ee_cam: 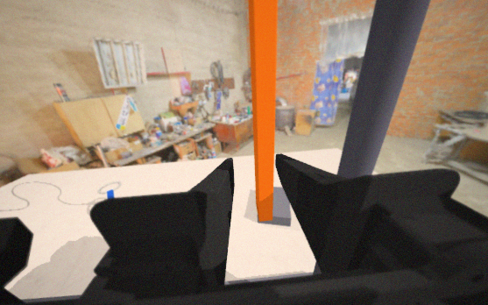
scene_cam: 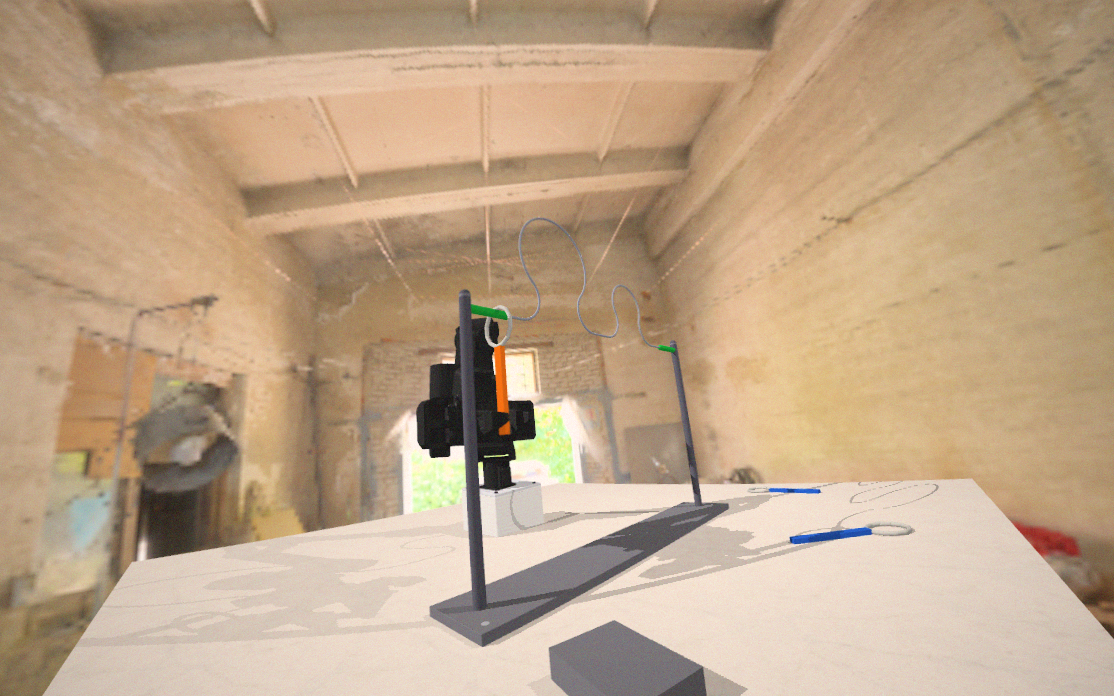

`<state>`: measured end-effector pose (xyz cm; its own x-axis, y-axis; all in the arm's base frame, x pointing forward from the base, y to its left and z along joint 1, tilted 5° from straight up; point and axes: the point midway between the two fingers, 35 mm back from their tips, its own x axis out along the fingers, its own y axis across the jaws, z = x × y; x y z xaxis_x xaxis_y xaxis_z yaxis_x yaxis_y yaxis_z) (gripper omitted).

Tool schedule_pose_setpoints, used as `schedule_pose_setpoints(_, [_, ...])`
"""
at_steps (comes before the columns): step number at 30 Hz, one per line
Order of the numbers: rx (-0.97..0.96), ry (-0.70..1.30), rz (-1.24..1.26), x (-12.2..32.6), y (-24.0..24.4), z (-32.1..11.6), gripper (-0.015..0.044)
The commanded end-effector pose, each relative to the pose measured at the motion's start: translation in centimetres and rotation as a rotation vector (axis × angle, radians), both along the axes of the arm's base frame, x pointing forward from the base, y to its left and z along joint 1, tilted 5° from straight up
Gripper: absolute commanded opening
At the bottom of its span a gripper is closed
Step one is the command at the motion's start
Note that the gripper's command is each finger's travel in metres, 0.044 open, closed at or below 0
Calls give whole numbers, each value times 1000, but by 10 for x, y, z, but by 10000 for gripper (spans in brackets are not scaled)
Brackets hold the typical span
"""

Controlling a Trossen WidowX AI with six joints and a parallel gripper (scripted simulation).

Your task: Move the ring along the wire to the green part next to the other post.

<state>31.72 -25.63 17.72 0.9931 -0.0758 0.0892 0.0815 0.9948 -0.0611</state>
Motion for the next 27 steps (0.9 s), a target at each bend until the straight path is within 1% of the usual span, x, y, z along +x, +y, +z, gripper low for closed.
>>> schedule_pose_setpoints(1, [-4, -1, -5, 0, -1, 1, 160])
schedule_pose_setpoints(2, [-4, -1, -5, 0, -1, 1, 160])
schedule_pose_setpoints(14, [0, 0, 0, 0, 0, 0, -150])
schedule_pose_setpoints(27, [-2, 0, 1, 0, 0, 6, -150])
